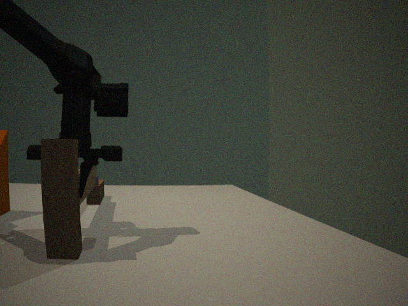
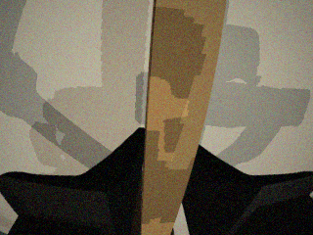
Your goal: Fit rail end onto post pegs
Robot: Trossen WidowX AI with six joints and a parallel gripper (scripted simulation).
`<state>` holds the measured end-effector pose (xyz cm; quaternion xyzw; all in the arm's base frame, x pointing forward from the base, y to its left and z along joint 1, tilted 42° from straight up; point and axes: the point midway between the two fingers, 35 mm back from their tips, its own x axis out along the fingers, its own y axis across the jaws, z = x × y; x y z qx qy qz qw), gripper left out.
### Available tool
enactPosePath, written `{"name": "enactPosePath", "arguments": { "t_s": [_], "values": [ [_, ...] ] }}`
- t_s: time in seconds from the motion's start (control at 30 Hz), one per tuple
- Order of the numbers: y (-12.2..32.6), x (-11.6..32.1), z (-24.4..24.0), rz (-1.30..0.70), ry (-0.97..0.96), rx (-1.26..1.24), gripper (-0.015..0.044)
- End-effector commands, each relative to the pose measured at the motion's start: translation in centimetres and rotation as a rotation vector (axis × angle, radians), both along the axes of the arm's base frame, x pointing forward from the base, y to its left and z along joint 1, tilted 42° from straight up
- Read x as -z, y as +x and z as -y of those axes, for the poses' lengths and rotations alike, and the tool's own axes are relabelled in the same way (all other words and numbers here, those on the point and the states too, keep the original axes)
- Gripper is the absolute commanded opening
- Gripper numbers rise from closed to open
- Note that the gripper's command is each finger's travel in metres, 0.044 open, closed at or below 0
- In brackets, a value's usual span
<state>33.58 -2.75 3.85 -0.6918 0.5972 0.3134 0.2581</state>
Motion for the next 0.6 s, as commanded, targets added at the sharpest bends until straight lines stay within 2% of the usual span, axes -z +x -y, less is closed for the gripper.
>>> {"name": "enactPosePath", "arguments": {
  "t_s": [0.0, 0.5, 0.57],
  "values": [
    [0.0, 0.0, 0.0, 0.0, 0.0, 0.0, 0.0026],
    [0.0, 0.0, 0.0, 0.0, 0.0, 0.0, 0.042],
    [0.0, 0.0, 0.0, 0.0, 0.0, 0.0, 0.044]
  ]
}}
